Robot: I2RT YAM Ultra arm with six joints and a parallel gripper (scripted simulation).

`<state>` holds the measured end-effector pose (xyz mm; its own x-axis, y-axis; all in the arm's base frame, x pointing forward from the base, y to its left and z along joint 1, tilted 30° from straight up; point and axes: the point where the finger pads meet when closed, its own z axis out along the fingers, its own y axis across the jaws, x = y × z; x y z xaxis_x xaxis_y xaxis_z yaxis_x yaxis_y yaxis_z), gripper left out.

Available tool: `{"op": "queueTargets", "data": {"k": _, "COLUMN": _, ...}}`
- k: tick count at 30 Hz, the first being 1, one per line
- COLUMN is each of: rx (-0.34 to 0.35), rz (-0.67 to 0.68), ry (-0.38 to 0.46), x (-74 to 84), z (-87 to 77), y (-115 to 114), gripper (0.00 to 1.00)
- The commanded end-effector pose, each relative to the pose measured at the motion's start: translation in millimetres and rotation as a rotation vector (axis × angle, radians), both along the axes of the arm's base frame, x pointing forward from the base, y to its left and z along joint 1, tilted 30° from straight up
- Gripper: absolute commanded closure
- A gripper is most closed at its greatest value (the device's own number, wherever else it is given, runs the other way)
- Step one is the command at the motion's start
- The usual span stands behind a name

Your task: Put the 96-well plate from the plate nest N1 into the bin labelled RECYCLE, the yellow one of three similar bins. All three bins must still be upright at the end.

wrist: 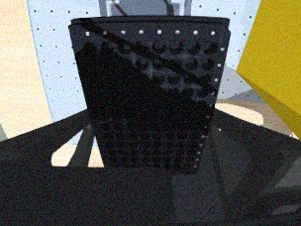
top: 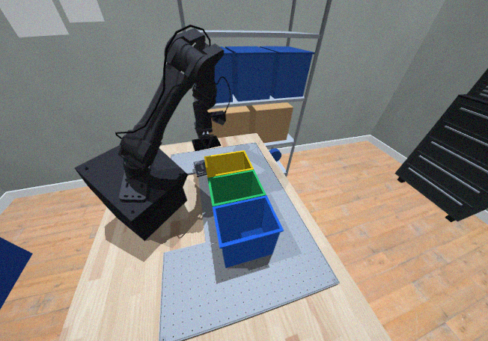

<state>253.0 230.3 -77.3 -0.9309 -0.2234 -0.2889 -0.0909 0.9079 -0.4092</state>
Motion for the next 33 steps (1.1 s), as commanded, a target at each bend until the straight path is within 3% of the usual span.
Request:
{"op": "queueTargets", "data": {"k": 1, "rx": 0.046, "rz": 0.018, "ry": -0.026, "x": -1.5, "z": 21.9, "y": 23, "gripper": 1.00}}
{"op": "queueTargets", "data": {"k": 33, "rx": 0.047, "rz": 0.018, "ry": -0.024, "x": -20.2, "z": 62.8, "y": 37, "gripper": 1.00}}
